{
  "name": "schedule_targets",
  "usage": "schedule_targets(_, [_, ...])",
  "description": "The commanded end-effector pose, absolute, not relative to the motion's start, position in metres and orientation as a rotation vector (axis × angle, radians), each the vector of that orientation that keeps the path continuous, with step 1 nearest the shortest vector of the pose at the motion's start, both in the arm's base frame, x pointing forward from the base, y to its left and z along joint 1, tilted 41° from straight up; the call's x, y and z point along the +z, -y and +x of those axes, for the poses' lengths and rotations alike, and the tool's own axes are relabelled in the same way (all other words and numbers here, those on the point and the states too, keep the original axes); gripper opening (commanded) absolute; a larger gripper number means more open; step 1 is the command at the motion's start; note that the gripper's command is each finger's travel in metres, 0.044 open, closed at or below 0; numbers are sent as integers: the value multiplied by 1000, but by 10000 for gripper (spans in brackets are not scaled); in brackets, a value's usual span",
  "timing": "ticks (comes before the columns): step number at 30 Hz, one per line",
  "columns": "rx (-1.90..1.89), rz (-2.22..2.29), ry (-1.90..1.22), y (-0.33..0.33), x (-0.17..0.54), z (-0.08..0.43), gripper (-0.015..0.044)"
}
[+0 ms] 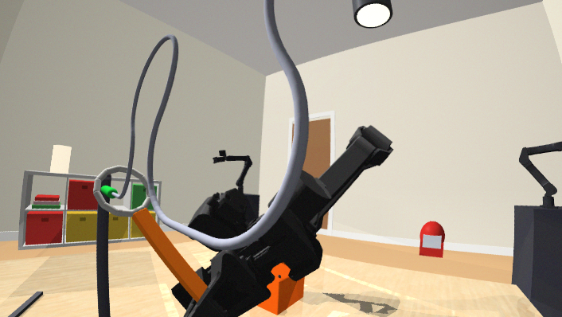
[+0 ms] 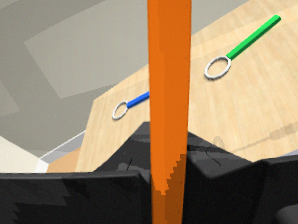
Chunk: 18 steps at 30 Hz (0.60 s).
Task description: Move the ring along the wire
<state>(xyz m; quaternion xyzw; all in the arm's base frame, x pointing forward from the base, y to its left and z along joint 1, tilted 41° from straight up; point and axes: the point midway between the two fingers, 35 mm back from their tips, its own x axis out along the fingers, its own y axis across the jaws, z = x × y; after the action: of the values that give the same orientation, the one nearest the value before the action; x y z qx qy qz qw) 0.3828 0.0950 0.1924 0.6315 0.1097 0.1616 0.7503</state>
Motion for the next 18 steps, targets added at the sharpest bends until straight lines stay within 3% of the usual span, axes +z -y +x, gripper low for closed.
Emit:
schedule_targets(1, [330,1287,-261,-90,176,382,-150])
schedule_targets(18, [260,937,-323,-63,123,380,-150])
